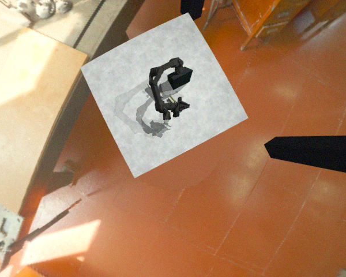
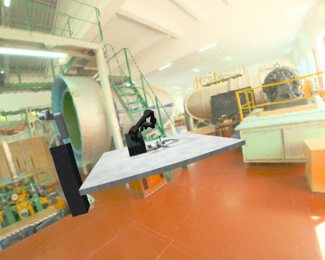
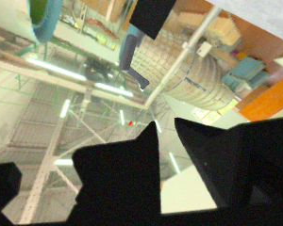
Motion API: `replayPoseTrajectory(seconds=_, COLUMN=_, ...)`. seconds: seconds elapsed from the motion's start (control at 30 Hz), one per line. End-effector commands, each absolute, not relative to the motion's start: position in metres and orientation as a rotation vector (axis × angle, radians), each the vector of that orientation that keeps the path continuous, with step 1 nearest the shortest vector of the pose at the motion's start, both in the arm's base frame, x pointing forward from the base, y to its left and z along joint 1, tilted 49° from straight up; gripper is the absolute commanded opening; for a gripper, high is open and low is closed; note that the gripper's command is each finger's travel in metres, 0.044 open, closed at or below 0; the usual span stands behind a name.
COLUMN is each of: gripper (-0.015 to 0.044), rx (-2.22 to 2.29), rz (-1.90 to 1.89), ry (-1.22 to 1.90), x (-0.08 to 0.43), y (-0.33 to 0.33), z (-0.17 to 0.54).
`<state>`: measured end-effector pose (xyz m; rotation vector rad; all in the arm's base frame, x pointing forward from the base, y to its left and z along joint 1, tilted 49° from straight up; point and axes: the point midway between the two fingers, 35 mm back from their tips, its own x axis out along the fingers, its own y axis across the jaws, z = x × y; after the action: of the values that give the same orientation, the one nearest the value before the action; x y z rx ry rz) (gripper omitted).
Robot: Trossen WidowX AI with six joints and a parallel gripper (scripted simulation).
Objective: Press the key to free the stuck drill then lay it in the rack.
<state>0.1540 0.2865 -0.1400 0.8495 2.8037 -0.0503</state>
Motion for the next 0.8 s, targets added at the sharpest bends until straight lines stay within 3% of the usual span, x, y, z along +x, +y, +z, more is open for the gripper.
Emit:
replayPoseTrajectory(seconds=0.0, gripper=0.0000, rx=0.563, rz=0.008, ry=2.666, x=0.171, y=0.251, z=-0.122)
replayPoseTrajectory(seconds=0.27, gripper=0.0000, rx=0.005, rz=-0.059, ry=2.312, x=0.209, y=0.154, z=-0.093)
replayPoseTrajectory(seconds=0.77, gripper=0.0000, rx=-0.612, rz=-0.410, ry=1.736, x=0.266, y=0.004, z=-0.006)
